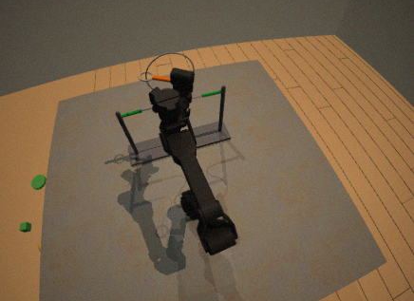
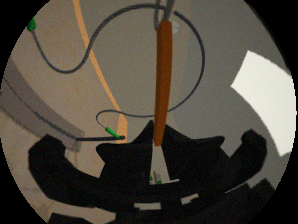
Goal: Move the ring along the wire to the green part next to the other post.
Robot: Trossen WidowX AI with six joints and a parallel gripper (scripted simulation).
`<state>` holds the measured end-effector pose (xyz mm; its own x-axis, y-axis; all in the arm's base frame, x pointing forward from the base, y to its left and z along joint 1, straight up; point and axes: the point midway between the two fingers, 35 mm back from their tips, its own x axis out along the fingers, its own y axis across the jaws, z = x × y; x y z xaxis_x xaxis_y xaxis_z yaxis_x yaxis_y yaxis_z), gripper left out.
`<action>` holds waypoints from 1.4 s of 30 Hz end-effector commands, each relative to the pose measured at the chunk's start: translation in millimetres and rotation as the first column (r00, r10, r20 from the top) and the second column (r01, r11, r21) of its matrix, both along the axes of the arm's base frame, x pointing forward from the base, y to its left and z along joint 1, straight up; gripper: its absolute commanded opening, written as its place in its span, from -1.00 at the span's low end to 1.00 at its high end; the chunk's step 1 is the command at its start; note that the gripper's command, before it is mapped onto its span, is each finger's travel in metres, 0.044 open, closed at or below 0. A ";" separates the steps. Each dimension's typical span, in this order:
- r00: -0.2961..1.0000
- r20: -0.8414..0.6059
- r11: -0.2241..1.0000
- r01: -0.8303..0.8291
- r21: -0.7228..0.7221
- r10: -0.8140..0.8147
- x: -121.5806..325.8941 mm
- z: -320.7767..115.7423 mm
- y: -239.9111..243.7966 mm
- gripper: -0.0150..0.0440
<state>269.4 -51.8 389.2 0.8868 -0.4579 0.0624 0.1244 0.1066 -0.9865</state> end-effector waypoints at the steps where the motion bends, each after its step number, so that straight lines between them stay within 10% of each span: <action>1: 1.000 -0.006 0.999 -0.001 -0.047 0.000 0.6 -1.9 -0.2 -1.00; 42: 1.000 0.012 0.864 0.012 -0.504 -0.007 0.4 14.4 1.3 -1.00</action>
<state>268.9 -50.4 406.2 0.8792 -0.3785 0.2895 0.1394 -0.3766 -0.9158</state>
